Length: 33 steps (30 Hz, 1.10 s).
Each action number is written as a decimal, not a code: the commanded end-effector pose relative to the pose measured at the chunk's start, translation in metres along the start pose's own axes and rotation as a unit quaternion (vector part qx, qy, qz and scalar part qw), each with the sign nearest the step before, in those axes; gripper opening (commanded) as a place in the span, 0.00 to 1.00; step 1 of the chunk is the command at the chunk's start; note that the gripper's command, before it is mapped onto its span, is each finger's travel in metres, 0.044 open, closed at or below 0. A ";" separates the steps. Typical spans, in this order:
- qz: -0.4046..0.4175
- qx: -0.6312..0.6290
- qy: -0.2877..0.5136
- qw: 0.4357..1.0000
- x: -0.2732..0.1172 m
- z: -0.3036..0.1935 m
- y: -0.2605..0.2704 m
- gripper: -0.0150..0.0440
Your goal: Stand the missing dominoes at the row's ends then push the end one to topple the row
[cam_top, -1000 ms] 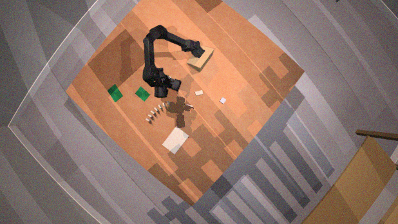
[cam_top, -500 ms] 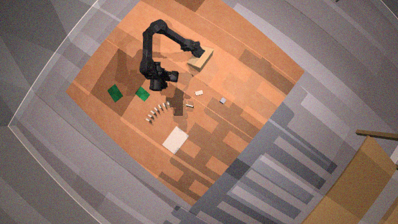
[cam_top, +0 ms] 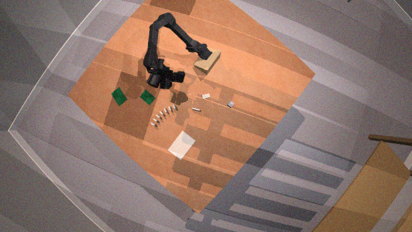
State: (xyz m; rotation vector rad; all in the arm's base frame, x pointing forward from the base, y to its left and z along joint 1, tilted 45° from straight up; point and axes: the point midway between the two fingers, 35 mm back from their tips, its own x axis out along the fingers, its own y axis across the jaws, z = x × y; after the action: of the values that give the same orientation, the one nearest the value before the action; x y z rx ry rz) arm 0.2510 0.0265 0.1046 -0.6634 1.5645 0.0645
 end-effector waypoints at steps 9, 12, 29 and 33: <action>0.089 0.006 -0.112 0.990 0.014 -0.002 0.002 0.44; 0.103 0.006 -0.145 0.984 0.016 -0.001 0.002 0.44; 0.120 -0.021 -0.349 0.929 0.014 0.002 -0.006 0.44; 0.109 -0.030 -0.394 0.912 0.012 0.001 -0.009 0.44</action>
State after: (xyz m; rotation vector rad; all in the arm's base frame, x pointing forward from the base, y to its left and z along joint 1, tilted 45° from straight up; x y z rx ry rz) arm 0.2567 0.0159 0.0948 -0.4090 0.9156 0.4697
